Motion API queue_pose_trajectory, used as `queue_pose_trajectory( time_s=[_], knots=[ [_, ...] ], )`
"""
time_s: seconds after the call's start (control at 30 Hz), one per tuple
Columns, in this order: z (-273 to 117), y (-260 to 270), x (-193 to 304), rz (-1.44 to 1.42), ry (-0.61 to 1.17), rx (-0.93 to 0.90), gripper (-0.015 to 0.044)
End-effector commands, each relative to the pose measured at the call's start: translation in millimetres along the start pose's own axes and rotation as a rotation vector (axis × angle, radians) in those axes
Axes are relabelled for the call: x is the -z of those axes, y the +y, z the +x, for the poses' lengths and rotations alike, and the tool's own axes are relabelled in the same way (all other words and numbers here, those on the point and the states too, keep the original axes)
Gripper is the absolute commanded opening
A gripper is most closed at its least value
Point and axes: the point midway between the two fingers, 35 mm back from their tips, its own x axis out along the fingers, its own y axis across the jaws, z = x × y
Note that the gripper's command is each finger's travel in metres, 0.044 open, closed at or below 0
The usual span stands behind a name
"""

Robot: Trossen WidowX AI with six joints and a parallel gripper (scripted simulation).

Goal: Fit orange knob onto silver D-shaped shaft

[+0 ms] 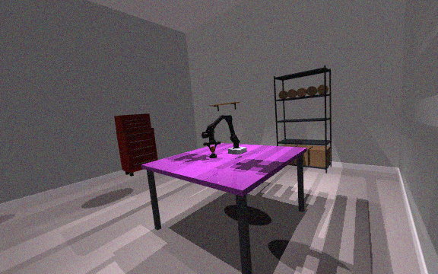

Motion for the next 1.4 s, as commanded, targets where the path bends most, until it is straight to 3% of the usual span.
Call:
queue_pose_trajectory(
  time_s=[0.0, 0.4, 0.63, 1.37],
  knots=[
    [0.0, 0.0, 0.0, -0.004, 0.000, 0.003, 0.0000],
    [-4.7, -0.1, -0.2, -0.013, 0.000, 0.003, 0.0000],
    [-5.2, -2.2, -0.9, -0.213, 0.000, 0.003, 0.0000],
    [0.4, -0.4, -0.2, -0.213, 0.000, 0.003, 0.0000]
  ],
)
